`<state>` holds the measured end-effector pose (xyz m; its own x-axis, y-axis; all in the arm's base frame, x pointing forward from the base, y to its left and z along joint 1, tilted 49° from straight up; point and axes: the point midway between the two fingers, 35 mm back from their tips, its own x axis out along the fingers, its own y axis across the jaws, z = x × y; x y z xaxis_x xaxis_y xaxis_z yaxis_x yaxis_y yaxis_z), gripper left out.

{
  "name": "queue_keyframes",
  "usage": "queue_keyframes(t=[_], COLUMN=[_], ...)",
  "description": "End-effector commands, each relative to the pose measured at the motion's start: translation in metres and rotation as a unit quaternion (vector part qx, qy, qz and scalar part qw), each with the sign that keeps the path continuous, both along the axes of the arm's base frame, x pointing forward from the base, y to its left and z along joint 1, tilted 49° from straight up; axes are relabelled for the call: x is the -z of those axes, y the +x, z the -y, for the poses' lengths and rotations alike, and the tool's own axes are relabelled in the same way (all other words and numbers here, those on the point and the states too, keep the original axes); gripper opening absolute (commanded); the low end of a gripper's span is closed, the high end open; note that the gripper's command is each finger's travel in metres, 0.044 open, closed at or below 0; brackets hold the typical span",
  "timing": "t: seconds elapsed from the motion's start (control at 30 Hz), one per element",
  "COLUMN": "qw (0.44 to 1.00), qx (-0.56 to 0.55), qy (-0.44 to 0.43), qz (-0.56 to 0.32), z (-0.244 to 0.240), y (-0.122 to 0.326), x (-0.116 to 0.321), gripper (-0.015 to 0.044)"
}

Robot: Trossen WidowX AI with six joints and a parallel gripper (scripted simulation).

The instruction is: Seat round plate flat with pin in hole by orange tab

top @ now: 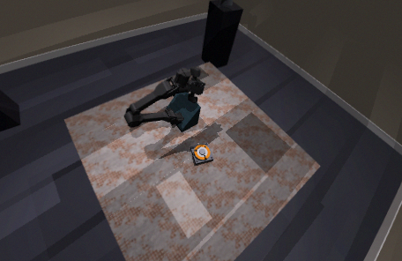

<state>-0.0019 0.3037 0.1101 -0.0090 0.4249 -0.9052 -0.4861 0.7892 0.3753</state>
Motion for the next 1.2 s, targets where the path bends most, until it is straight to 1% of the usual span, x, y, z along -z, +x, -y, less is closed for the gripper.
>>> queue_keyframes(t=[0.0, 0.07, 0.23, 0.3, 0.4, 0.5, 0.57, 0.7, 0.77, 0.97, 1.17], qw=[0.997, 0.991, 0.952, 0.946, 0.914, 0.874, 0.865, 0.81, 0.792, 0.789, 0.789], qx=[0.059, 0.084, 0.16, 0.167, 0.193, 0.207, 0.212, 0.204, 0.193, 0.192, 0.192], qy=[-0.043, -0.077, -0.222, -0.241, -0.325, -0.414, -0.432, -0.536, -0.569, -0.573, -0.573], qz=[0.04, 0.065, 0.134, 0.139, 0.15, 0.145, 0.142, 0.12, 0.11, 0.108, 0.108], z=[0.0, 0.003, 0.037, 0.044, 0.076, 0.119, 0.129, 0.186, 0.205, 0.206, 0.224], y=[0.047, 0.074, 0.173, 0.184, 0.231, 0.275, 0.283, 0.32, 0.331, 0.332, 0.336], x=[0.008, 0.014, 0.033, 0.035, 0.046, 0.057, 0.059, 0.064, 0.065, 0.067, 0.084], gripper=[0.0, 0.0, 0.0, 0.0, 0.0, 0.0, 0.0, 0.0, 0.0, 0.0, 0.0])
